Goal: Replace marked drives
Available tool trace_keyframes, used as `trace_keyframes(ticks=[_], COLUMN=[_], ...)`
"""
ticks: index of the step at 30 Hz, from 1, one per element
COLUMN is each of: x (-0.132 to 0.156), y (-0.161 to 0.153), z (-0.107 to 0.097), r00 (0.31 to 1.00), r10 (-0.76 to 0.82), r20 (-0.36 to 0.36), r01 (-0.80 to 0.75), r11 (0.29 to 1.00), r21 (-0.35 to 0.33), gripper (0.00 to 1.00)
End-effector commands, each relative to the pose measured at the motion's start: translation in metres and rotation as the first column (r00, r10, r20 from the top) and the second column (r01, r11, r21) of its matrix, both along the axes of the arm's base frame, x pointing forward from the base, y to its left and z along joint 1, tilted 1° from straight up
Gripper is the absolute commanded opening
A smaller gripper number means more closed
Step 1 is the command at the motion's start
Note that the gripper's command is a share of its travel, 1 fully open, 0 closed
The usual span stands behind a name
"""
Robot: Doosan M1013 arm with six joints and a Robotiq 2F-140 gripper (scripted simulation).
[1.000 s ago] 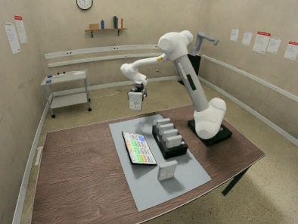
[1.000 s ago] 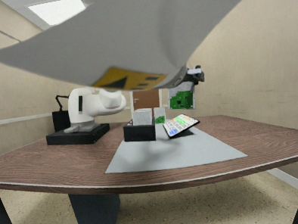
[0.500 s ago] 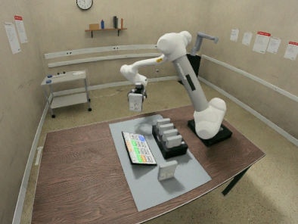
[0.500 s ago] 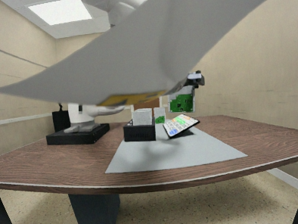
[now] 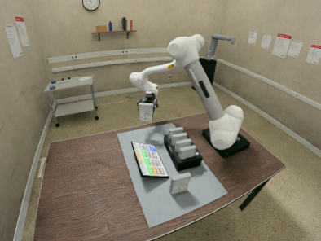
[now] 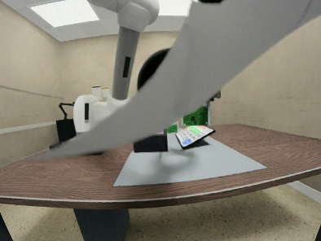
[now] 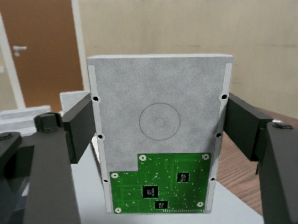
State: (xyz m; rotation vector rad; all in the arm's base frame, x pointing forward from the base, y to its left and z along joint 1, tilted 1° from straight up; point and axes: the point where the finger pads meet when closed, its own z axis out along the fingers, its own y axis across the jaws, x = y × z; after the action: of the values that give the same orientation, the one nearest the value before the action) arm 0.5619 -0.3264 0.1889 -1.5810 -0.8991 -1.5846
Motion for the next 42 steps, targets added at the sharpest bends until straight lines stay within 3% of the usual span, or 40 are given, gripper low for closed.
trace_keyframes(ticks=[1, 42], x=[0.000, 0.000], y=[0.000, 0.001], z=[-0.003, -0.069], r00=[1.000, 1.000], r10=[0.000, 0.000], r20=[0.001, 0.001], r01=[0.000, 0.000], r11=[1.000, 1.000], r21=[-0.001, -0.001], gripper=[0.10, 0.10])
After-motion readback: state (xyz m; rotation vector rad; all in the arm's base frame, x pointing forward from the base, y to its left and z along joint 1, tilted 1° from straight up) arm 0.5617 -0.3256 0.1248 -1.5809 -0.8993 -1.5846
